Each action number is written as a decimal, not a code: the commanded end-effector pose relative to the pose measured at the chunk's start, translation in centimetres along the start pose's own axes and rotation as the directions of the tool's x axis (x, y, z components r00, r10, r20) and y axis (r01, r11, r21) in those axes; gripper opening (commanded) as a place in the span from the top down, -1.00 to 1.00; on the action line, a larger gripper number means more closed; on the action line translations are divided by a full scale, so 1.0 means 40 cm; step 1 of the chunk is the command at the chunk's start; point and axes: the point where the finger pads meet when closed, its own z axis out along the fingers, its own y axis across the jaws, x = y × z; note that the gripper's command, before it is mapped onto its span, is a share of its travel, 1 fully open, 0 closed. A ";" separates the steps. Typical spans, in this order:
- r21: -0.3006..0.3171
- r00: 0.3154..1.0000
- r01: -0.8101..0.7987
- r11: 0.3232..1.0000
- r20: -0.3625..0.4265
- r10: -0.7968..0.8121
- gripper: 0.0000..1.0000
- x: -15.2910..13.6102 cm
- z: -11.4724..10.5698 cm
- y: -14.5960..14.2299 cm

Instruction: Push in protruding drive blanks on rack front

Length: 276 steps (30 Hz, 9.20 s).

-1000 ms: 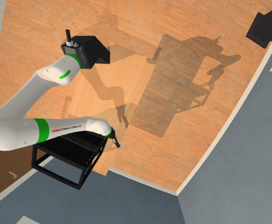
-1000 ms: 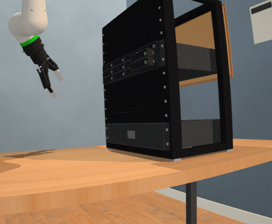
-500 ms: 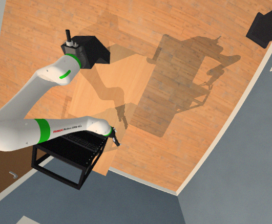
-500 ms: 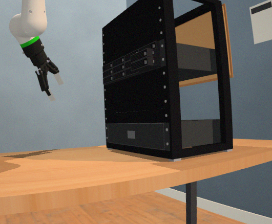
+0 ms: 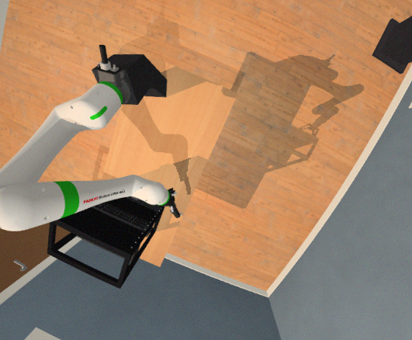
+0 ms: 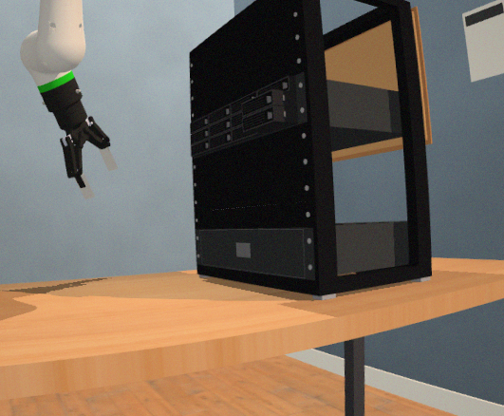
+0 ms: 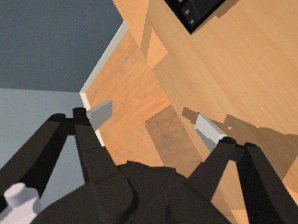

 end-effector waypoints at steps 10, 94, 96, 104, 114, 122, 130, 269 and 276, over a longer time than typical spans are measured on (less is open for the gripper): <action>-0.148 0.988 -0.152 0.977 0.016 0.156 -1.00 -0.021 0.033 0.128; -0.399 -0.552 -0.225 -0.889 -0.700 0.454 -1.00 -0.406 0.047 0.447; -0.376 -0.596 -0.168 -0.911 -0.697 0.398 -1.00 -0.382 0.061 0.436; -0.323 -0.708 0.000 -0.946 -0.668 0.228 -1.00 -0.292 0.102 0.410; -0.294 -0.826 0.250 -0.923 -0.562 -0.044 -1.00 -0.092 0.151 0.404; -0.315 -0.860 0.364 -0.876 -0.475 -0.187 -1.00 0.046 0.159 0.423; -0.378 -0.872 0.465 -0.801 -0.349 -0.342 -1.00 0.231 0.136 0.466; -0.831 -0.733 0.108 -0.545 0.304 -0.608 -1.00 0.830 -0.583 0.661; -0.831 -0.733 0.108 -0.545 0.304 -0.608 -1.00 0.830 -0.583 0.661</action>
